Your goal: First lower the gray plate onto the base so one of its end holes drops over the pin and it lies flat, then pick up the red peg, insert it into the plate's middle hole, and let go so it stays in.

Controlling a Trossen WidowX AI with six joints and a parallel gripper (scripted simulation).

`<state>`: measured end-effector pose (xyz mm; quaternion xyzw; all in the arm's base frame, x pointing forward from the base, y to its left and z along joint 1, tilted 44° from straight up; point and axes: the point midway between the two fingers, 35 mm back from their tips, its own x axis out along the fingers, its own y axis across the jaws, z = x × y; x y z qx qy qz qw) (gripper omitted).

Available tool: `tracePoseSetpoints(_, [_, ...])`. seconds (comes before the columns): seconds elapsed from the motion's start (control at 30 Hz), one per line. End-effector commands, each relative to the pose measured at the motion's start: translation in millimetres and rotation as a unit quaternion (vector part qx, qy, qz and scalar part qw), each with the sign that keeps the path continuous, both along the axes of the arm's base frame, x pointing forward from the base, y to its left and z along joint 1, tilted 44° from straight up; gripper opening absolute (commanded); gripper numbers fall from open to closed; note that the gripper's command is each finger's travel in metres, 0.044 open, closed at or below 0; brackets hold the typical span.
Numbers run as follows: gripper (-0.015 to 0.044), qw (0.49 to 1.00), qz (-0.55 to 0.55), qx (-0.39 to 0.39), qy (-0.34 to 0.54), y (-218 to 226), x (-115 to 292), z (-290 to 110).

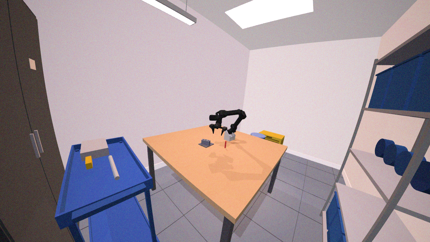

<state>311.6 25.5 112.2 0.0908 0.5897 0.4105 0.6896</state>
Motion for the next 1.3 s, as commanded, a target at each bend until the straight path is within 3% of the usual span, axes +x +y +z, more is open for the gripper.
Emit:
tracePoseSetpoints(0.0, [0.0440,0.926,-0.271,-0.004,0.261,33,-51,25])
tracePoseSetpoints(0.43, [0.0440,0.757,-0.472,-0.015,0.451,51,-85,35])
tracePoseSetpoints(1.07, [0.0440,0.755,-0.474,-0.015,0.453,50,-85,34])
tracePoseSetpoints(1.27, [0.0440,0.755,-0.474,-0.015,0.453,69,-86,15])
